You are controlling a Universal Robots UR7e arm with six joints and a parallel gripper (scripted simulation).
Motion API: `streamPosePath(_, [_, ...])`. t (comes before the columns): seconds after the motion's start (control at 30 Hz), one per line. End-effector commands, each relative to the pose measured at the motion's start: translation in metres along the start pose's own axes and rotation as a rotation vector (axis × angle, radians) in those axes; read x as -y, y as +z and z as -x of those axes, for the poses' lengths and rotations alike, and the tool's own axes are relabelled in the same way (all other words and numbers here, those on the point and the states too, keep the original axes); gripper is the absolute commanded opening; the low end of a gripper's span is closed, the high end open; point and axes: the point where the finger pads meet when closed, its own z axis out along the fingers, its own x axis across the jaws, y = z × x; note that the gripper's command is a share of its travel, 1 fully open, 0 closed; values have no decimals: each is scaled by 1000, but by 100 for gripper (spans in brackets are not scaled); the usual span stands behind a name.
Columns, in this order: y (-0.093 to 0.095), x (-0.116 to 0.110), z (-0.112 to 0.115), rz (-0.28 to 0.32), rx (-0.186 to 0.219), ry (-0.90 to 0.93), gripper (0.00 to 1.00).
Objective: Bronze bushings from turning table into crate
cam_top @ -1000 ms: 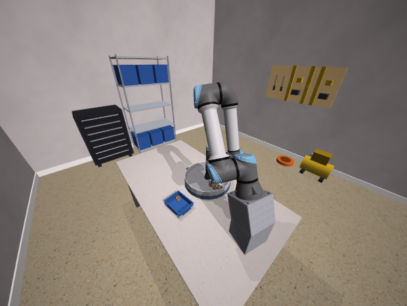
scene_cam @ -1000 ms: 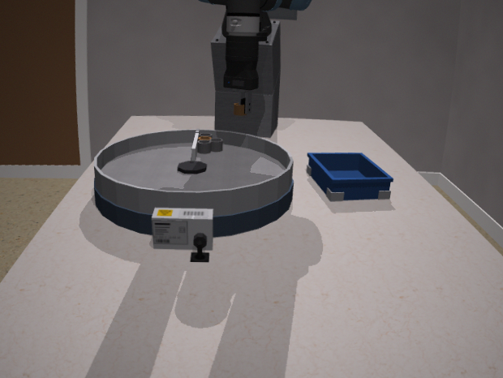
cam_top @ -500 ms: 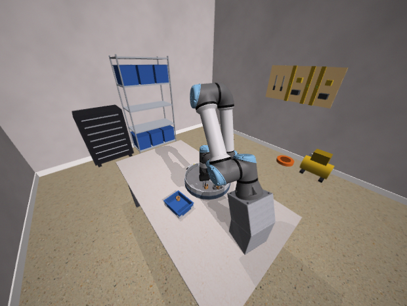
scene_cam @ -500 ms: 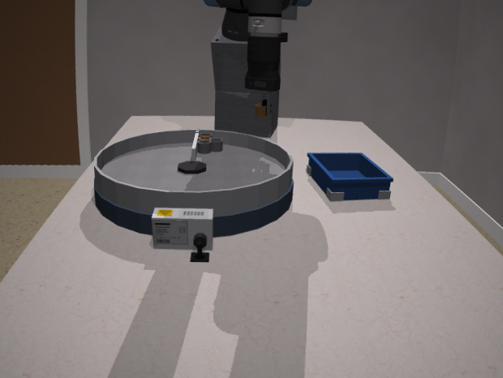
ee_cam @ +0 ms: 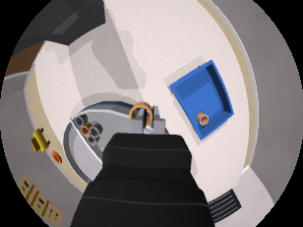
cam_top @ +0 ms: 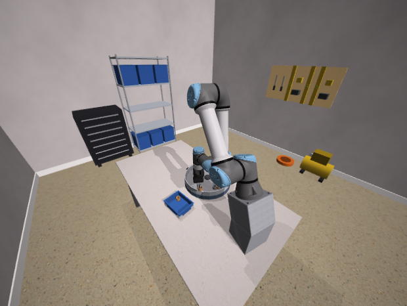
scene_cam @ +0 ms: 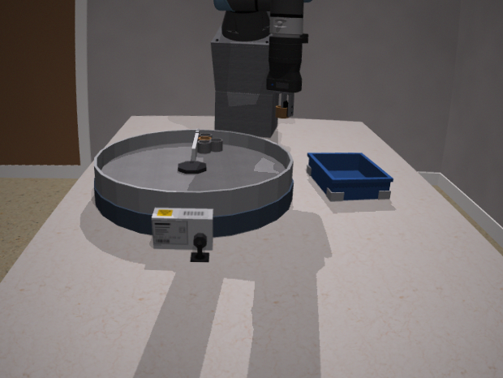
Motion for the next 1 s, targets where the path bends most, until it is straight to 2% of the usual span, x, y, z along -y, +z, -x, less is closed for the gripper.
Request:
streamPosePath(0.0, [1, 1, -9, 0, 8, 2, 0])
streamPosePath(0.17, [1, 1, -9, 0, 8, 2, 0])
streamPosePath(0.33, [0, 15, -61, 0, 5, 1, 0])
streamPosePath(0.73, [0, 15, -61, 0, 5, 1, 0])
streamPosePath(0.9, [0, 29, -112, 0, 2, 0, 0])
streamPosePath(0.97, [0, 29, -112, 0, 2, 0, 0])
